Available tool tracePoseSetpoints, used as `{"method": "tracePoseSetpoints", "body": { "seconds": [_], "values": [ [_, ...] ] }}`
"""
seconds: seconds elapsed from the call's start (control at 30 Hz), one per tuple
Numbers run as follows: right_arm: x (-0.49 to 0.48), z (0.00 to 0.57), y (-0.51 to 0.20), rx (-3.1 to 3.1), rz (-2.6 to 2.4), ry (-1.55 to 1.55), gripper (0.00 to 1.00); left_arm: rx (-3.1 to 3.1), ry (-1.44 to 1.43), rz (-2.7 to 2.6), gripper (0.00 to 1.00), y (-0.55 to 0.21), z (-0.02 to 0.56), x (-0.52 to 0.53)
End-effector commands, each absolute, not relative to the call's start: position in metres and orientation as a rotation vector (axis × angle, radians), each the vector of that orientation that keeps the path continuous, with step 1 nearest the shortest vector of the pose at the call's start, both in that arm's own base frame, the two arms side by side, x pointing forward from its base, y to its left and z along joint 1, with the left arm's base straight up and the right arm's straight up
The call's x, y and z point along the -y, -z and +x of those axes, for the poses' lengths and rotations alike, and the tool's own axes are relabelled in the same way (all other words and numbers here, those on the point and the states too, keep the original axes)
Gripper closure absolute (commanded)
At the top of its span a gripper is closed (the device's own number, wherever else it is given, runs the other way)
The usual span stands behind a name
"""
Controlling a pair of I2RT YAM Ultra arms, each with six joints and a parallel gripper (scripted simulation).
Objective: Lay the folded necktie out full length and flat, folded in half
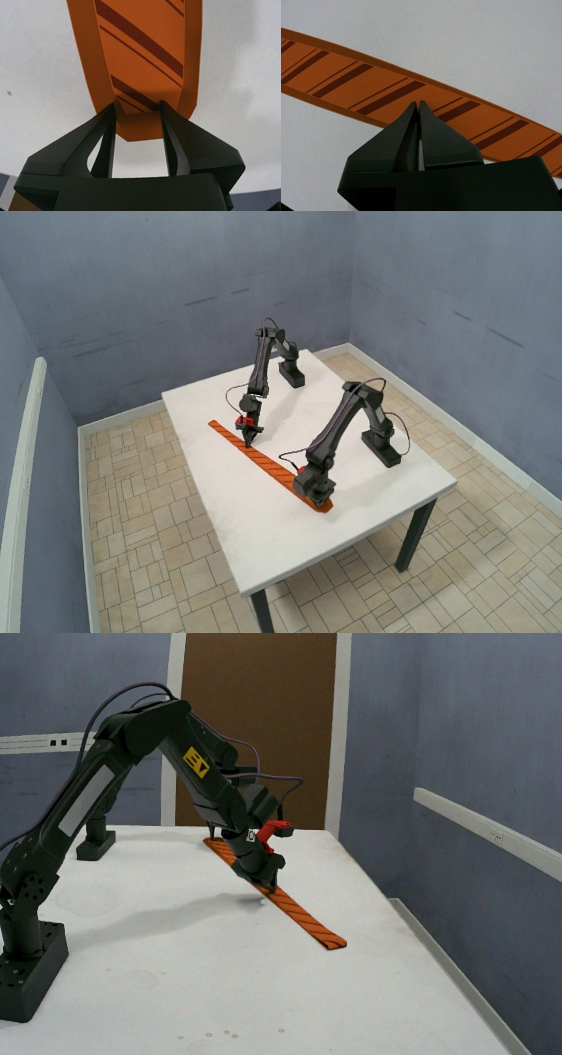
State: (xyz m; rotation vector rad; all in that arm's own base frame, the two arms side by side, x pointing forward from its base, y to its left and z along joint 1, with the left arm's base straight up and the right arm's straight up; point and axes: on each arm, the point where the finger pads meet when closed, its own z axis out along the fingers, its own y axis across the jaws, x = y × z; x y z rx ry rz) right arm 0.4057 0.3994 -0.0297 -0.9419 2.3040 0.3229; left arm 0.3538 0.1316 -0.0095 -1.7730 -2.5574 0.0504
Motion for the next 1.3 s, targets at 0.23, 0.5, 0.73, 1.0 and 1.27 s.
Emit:
{"method": "tracePoseSetpoints", "body": {
  "seconds": [0.23, 0.5, 0.73, 1.0, 1.27],
  "values": [
    [-0.401, 0.406, 0.027, -2.291, -0.934, -0.34, 0.96, 2.584, 0.0, -1.787, 0.62, -0.002, 0.355, -0.15],
    [-0.401, 0.406, 0.027, -2.291, -0.934, -0.34, 0.96, 2.584, 0.0, -1.787, 0.62, -0.001, 0.355, -0.15],
    [-0.401, 0.406, 0.027, -2.291, -0.934, -0.34, 0.96, 2.584, 0.0, -1.787, 0.62, 0.002, 0.355, -0.15],
    [-0.401, 0.406, 0.027, -2.291, -0.934, -0.34, 0.96, 2.584, 0.0, -1.787, 0.62, 0.006, 0.355, -0.15],
    [-0.401, 0.406, 0.027, -2.291, -0.934, -0.34, 0.96, 2.584, 0.0, -1.787, 0.62, 0.008, 0.355, -0.15]
  ]
}}
